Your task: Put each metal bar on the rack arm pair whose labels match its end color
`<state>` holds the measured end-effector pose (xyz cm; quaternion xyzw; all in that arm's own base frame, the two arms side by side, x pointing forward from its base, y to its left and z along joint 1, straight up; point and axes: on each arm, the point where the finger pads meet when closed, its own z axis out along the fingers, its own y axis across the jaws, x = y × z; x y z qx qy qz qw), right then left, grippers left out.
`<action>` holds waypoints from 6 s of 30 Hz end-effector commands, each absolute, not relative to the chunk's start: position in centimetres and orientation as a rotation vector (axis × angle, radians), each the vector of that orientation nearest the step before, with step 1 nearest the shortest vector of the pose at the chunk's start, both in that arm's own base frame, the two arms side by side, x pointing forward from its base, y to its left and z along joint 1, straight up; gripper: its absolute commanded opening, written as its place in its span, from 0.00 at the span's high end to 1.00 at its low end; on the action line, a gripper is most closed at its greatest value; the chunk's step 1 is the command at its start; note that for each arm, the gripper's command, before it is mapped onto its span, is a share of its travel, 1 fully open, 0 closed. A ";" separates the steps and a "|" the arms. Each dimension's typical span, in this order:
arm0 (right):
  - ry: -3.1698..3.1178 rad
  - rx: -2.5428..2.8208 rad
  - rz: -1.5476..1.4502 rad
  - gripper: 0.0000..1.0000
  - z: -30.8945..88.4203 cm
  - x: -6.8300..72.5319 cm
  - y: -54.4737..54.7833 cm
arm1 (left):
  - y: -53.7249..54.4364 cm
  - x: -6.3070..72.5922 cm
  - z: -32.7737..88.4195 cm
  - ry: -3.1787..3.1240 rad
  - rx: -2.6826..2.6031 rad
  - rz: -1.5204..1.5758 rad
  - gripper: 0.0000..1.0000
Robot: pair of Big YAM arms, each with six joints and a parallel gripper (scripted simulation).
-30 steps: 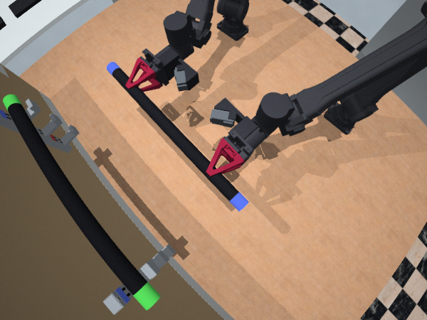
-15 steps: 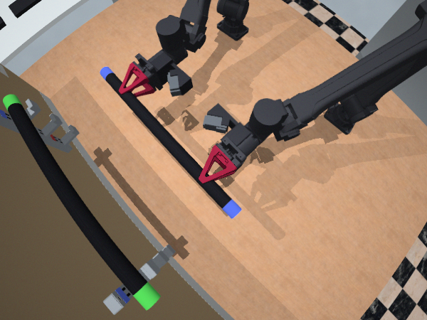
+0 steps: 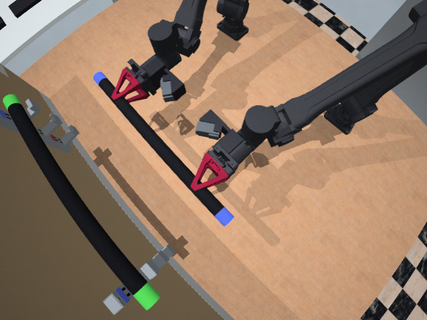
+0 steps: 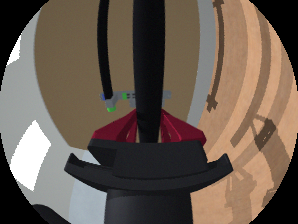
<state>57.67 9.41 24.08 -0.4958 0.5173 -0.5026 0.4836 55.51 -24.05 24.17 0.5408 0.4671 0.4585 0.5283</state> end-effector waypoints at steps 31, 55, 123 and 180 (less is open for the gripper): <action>1.232 -1.128 -1.250 1.00 28.1 64.7 8.5 | -24.3 62.6 28.0 1.105 1.213 1.118 1.00; 1.232 -1.128 -1.250 1.00 28.3 68.0 8.4 | -24.7 65.9 28.1 1.105 1.213 1.118 1.00; 1.232 -1.128 -1.250 1.00 28.7 71.4 8.2 | -25.1 68.9 28.3 1.105 1.213 1.118 1.00; 1.232 -1.128 -1.250 1.00 28.9 75.3 7.9 | -25.7 72.8 28.4 1.105 1.213 1.118 1.00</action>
